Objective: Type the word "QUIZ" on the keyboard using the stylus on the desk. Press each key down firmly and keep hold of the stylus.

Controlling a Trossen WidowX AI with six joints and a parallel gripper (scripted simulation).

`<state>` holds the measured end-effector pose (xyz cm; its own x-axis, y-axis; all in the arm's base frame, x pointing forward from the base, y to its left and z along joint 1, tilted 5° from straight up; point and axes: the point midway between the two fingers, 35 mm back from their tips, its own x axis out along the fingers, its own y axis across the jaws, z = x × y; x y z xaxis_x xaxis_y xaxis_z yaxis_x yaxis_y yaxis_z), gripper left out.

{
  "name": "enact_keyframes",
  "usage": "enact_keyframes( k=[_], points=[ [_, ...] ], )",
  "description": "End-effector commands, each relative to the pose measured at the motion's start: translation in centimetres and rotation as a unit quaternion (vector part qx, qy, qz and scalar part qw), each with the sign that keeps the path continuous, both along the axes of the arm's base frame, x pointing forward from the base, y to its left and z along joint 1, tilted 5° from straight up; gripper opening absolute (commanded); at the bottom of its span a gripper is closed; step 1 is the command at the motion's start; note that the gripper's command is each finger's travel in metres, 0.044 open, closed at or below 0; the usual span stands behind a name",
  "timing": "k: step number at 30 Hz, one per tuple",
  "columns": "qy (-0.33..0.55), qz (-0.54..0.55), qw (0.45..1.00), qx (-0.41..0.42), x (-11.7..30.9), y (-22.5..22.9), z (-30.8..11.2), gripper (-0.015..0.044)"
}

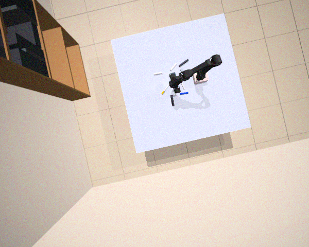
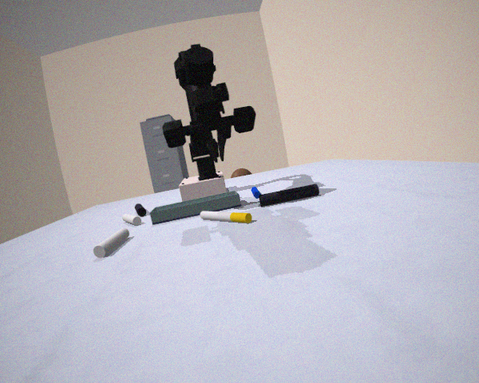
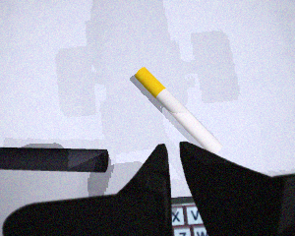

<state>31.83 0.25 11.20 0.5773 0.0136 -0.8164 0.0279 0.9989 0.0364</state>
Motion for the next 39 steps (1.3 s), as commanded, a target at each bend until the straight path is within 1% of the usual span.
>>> enact_keyframes(
  k=[1,3,5,14,21,31,33,36,39],
  points=[
    [0.143,-0.006,0.99,-0.001,-2.9,0.1,-4.2,0.0],
    [0.225,-0.008,0.974,-0.002,-4.9,0.2,-6.0,0.0],
    [0.254,-0.009,0.967,-0.003,-5.7,0.2,-6.6,0.0],
    [0.254,-0.009,0.967,-0.003,-5.7,0.0,-6.6,0.0],
    [0.254,-0.01,0.967,-0.005,-6.1,-6.1,-6.6,0.0],
    [0.254,-0.01,0.967,-0.006,-6.1,-6.4,-6.6,0.0],
    [0.254,-0.01,0.967,-0.006,-6.1,-8.1,-6.6,0.0],
    [0.254,-0.01,0.967,-0.008,-6.3,-11.8,-6.6,0.0],
    [0.254,-0.01,0.967,-0.008,-6.5,-12.6,-6.6,0.0]
  ],
)
